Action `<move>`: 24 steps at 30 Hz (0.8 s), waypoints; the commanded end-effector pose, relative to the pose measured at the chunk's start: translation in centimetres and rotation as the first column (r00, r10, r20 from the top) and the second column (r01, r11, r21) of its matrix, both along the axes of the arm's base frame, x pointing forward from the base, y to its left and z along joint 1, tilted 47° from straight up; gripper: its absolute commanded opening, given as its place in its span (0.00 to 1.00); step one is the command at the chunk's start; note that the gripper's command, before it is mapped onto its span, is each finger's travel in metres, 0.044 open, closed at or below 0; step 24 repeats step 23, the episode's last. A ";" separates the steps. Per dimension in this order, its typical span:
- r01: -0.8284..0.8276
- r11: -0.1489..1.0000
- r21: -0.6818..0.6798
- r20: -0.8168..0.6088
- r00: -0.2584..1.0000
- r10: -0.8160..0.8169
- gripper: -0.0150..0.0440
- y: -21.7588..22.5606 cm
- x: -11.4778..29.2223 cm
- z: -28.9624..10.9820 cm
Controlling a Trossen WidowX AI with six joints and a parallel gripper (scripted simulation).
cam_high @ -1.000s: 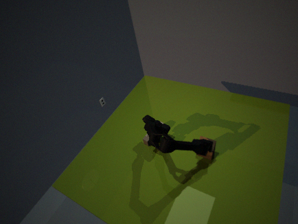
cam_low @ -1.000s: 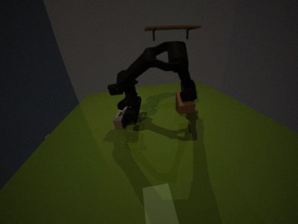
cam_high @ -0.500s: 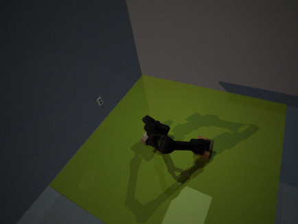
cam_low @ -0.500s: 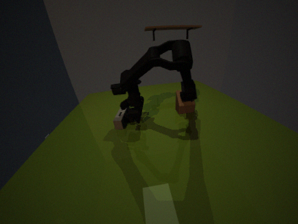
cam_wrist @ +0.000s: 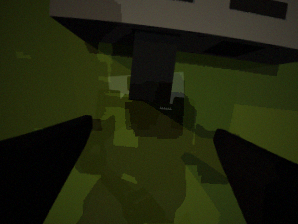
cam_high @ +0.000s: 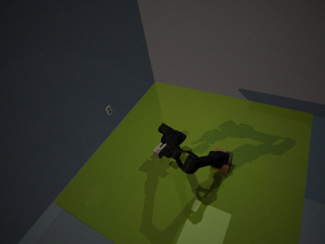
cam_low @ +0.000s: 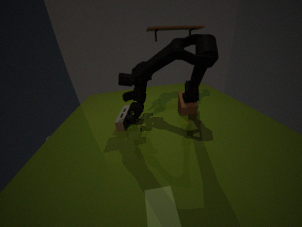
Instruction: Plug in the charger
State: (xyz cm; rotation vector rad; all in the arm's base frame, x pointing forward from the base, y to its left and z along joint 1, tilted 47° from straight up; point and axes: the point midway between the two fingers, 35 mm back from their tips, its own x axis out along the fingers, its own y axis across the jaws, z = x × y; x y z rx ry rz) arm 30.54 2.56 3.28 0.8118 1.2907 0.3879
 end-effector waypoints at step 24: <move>0.220 0.975 -0.019 0.211 0.954 -0.212 1.00 -3.0 0.4 3.2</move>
